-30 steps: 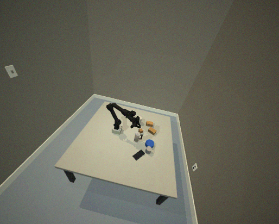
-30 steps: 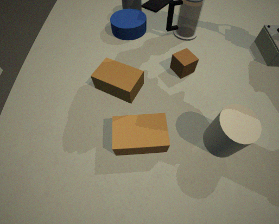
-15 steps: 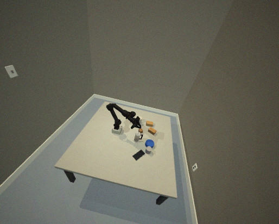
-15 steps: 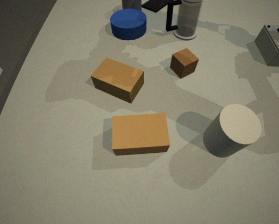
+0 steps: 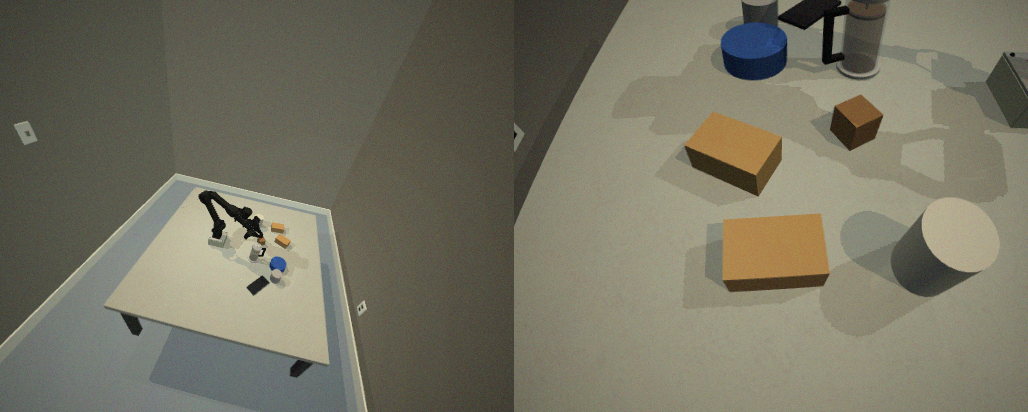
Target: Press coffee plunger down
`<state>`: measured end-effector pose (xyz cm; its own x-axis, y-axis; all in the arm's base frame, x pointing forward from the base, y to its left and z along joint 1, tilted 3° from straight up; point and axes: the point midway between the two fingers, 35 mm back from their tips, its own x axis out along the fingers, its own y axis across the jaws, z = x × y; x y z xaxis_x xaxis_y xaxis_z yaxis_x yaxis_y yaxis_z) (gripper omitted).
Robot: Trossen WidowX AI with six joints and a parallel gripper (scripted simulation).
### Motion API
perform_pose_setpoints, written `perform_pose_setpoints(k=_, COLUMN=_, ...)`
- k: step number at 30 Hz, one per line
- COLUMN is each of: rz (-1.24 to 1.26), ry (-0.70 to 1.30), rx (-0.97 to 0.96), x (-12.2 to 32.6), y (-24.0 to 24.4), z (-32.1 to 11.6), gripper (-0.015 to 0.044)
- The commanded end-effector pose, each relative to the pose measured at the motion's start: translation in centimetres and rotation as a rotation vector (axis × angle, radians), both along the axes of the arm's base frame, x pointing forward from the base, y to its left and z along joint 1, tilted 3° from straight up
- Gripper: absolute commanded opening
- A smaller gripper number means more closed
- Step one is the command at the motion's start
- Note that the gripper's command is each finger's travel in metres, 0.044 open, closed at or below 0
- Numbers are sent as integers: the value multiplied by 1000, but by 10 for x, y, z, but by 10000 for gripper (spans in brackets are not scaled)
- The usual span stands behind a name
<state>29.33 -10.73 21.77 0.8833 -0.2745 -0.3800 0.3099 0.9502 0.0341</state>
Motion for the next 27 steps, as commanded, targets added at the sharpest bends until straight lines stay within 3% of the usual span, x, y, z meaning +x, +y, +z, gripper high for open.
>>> perform_pose_setpoints(k=1, rz=-4, ry=81, rx=36, x=-2, y=1, z=-36, gripper=123)
perform_pose_setpoints(k=27, rz=-4, ry=80, rx=36, x=8, y=1, z=-77, gripper=123)
